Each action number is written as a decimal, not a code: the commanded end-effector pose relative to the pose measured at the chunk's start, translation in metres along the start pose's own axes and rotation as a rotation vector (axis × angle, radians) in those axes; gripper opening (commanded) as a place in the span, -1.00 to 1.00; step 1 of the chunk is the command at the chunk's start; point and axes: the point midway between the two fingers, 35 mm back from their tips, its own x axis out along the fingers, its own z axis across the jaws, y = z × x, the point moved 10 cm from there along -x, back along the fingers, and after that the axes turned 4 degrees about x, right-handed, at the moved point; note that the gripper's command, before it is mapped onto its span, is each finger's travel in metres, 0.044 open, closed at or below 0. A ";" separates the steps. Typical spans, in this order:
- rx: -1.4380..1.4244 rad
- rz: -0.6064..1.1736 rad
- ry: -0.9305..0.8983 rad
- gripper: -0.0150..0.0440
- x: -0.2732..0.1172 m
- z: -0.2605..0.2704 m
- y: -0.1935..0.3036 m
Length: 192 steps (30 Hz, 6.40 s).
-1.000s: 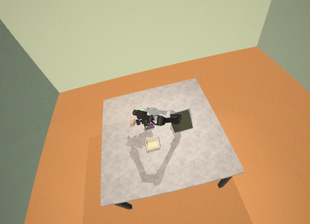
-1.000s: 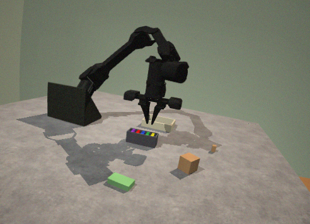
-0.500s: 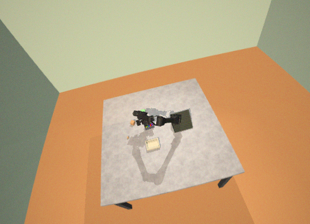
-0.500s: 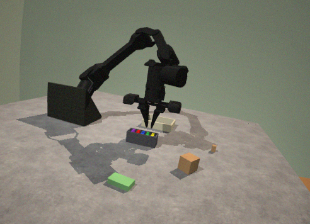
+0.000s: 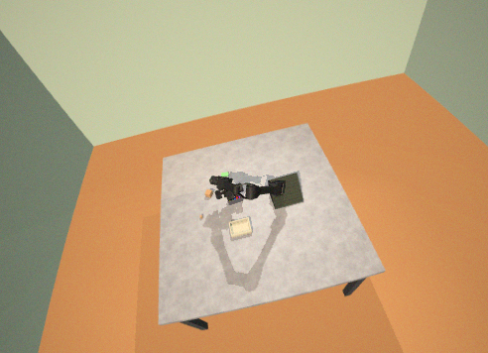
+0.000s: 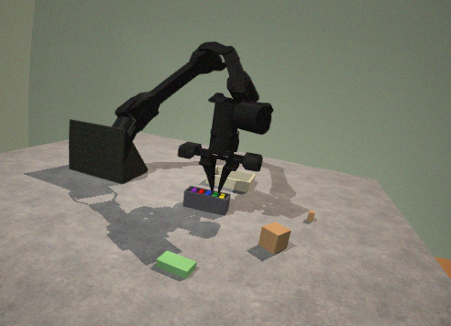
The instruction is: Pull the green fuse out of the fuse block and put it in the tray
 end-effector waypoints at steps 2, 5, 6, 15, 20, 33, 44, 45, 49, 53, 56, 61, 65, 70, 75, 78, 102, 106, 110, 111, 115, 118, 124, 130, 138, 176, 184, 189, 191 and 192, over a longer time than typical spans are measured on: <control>0.007 -0.007 0.001 -0.28 0.004 0.001 0.000; 0.007 -0.007 0.001 -0.28 0.004 0.001 0.000; 0.007 -0.007 0.001 -0.28 0.004 0.001 0.000; 0.007 -0.007 0.001 -0.28 0.005 0.001 0.000; 0.007 -0.007 0.001 -0.28 0.010 0.001 0.000; 0.002 -0.002 -0.002 -0.35 0.013 0.001 0.000; 0.002 -0.002 -0.002 -0.49 0.013 0.001 0.000; 0.002 -0.002 -0.002 -0.49 0.012 0.001 0.000; 0.003 -0.002 -0.002 -0.49 0.011 0.001 0.000; 0.003 -0.002 -0.002 -0.49 0.009 0.001 0.000; 0.003 -0.002 -0.001 -0.49 0.007 0.001 0.000; 0.003 -0.002 -0.001 -0.49 0.005 0.001 0.000; 0.004 -0.002 -0.001 -0.49 0.003 0.001 0.000; 0.004 -0.002 -0.001 -0.49 0.000 0.001 0.000; 0.004 -0.002 -0.001 -0.49 -0.002 0.001 0.000; 0.005 -0.003 -0.001 -0.49 -0.004 0.001 0.000; 0.006 -0.004 0.000 -0.49 -0.015 0.001 0.000; 0.006 -0.004 0.000 -0.49 -0.017 0.001 0.000; 0.007 -0.005 0.000 -0.49 -0.019 0.001 0.000; 0.007 -0.005 0.000 -0.49 -0.020 0.001 0.000; 0.007 -0.005 0.000 -0.49 -0.022 0.001 0.000; 0.007 -0.005 0.000 -0.49 -0.023 0.001 0.000; 0.007 -0.006 0.001 -0.49 -0.026 0.001 0.000; 0.008 -0.005 0.001 -0.49 -0.034 0.001 0.001; 0.008 -0.005 0.000 -0.49 -0.047 0.001 0.001; 0.009 -0.011 0.000 -0.49 -0.049 0.011 -0.215; 0.008 -0.013 0.000 -0.49 -0.048 0.013 -0.219; 0.008 -0.013 0.000 -0.49 -0.041 0.012 -0.219; 0.008 -0.013 0.000 -0.49 -0.037 0.012 -0.219; 0.008 -0.013 0.000 -0.49 -0.036 0.012 -0.219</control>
